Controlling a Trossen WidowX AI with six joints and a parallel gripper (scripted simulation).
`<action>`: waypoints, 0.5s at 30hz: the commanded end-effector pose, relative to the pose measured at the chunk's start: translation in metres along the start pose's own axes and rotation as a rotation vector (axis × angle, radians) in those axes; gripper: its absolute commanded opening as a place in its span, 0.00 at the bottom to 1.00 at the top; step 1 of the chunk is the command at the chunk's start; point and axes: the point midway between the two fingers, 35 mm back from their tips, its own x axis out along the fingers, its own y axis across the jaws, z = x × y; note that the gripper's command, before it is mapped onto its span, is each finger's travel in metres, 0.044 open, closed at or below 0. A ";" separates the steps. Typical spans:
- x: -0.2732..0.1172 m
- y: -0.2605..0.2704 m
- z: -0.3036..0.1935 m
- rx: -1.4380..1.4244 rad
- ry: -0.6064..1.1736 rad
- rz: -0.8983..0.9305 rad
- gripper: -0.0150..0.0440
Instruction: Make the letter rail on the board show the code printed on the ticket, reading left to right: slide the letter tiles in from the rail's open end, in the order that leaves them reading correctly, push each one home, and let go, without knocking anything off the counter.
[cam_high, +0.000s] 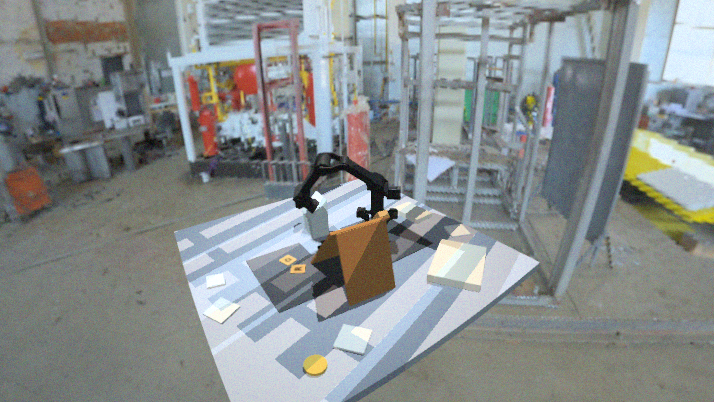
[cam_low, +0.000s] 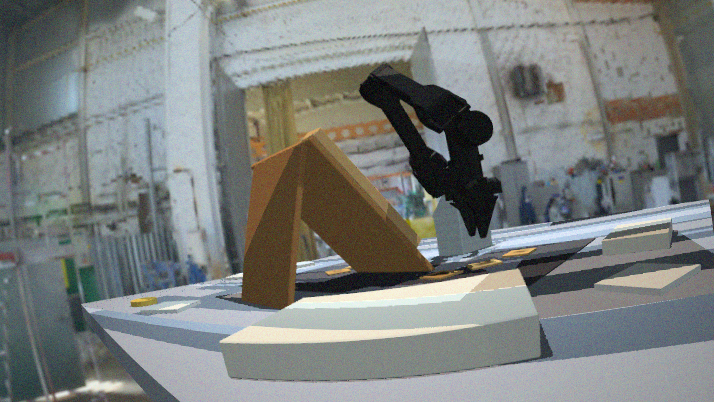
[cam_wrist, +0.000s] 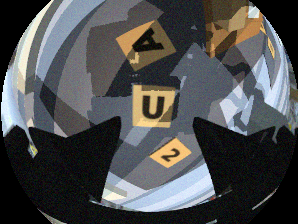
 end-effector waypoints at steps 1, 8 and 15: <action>0.003 0.002 -0.005 0.046 -0.002 0.002 0.83; 0.009 0.002 -0.005 0.046 -0.002 0.002 0.83; 0.037 0.001 -0.006 0.047 -0.003 0.001 0.83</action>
